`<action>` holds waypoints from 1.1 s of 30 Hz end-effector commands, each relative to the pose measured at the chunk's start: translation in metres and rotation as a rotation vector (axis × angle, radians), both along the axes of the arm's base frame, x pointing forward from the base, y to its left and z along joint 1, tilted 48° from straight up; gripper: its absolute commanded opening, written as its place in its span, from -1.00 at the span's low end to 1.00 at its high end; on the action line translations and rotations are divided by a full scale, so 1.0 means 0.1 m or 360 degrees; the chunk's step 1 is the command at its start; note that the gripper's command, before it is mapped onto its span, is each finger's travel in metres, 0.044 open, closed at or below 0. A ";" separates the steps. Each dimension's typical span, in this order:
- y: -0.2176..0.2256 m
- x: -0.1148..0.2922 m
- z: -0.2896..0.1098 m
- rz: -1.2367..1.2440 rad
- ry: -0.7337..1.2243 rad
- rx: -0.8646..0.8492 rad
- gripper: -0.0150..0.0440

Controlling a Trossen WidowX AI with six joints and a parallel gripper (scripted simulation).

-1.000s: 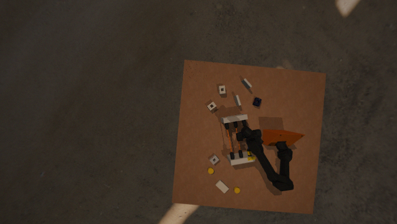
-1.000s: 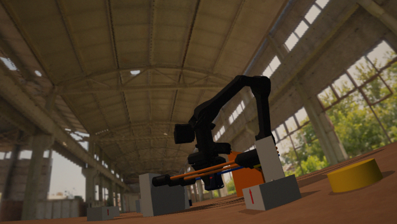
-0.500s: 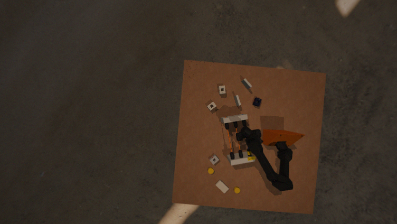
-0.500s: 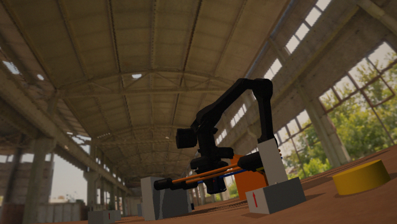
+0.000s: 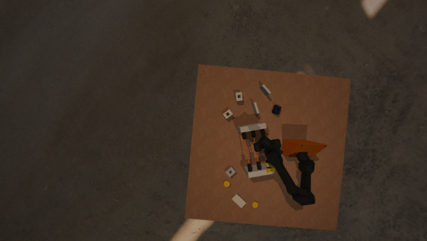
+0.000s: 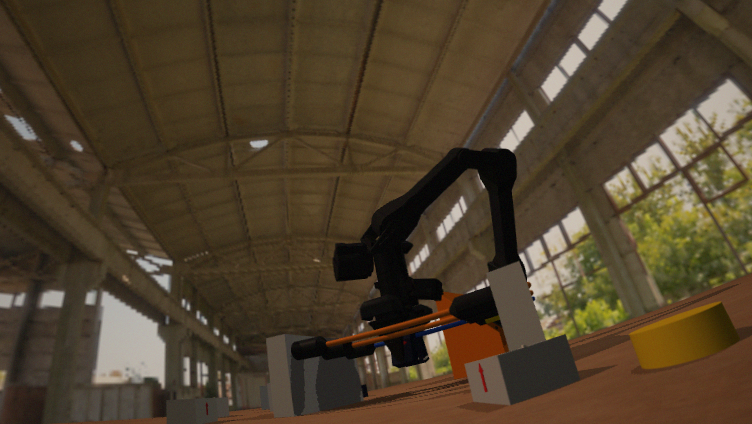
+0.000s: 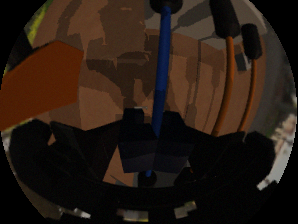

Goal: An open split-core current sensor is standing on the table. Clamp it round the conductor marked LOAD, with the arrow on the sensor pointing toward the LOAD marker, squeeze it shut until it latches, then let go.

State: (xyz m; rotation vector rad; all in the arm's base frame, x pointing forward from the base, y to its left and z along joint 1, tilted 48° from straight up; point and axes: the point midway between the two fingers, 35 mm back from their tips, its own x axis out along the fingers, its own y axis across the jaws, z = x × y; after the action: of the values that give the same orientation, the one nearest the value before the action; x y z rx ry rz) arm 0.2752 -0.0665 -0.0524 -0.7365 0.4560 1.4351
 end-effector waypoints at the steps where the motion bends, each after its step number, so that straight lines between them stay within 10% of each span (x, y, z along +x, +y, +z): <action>1: -0.01 0.00 0.00 -0.0001 0.0000 -0.0001 0.04; 7: -0.01 0.00 0.00 -0.0001 0.0000 -0.0001 -0.49; 33: -0.01 0.00 0.00 -0.0001 0.0000 -0.0001 -0.49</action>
State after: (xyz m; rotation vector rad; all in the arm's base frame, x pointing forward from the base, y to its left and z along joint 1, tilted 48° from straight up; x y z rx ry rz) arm 0.2752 -0.0666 -0.0524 -0.7365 0.4561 1.4349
